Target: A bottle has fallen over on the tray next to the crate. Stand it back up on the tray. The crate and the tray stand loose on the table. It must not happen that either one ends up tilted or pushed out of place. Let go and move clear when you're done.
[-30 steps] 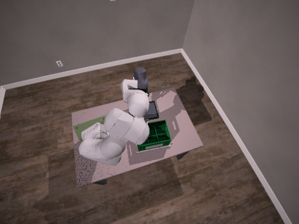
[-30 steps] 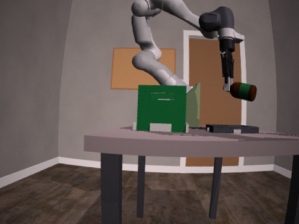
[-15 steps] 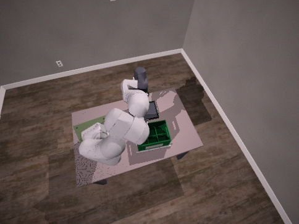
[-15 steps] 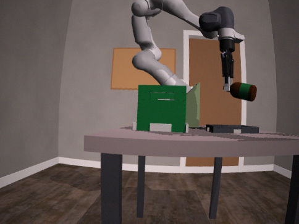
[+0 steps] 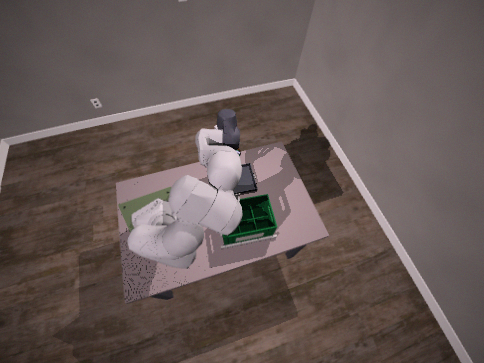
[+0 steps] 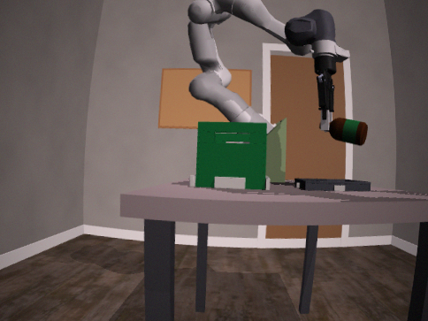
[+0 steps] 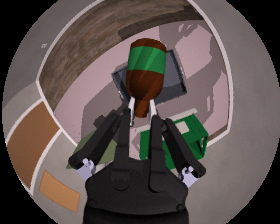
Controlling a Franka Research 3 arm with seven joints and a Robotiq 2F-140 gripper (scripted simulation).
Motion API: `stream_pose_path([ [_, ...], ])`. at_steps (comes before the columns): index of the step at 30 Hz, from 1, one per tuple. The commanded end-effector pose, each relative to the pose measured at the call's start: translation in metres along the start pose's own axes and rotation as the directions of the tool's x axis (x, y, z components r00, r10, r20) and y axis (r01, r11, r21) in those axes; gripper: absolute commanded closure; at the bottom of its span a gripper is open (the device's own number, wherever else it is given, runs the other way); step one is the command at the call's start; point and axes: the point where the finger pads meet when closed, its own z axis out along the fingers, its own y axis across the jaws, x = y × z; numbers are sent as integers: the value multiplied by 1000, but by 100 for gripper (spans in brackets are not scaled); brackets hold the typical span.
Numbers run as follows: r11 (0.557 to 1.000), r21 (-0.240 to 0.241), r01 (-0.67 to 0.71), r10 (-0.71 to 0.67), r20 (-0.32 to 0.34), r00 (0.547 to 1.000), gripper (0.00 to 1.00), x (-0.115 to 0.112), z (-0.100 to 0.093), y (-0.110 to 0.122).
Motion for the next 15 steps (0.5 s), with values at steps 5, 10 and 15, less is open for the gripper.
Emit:
stream_pose_path([
  [5, 991, -3, 131, -131, -7, 991, 100, 3, -4, 1],
  [10, 980, -3, 197, -197, -7, 980, 100, 3, -4, 1],
  [15, 976, -3, 219, -219, -7, 976, 100, 3, -4, 1],
])
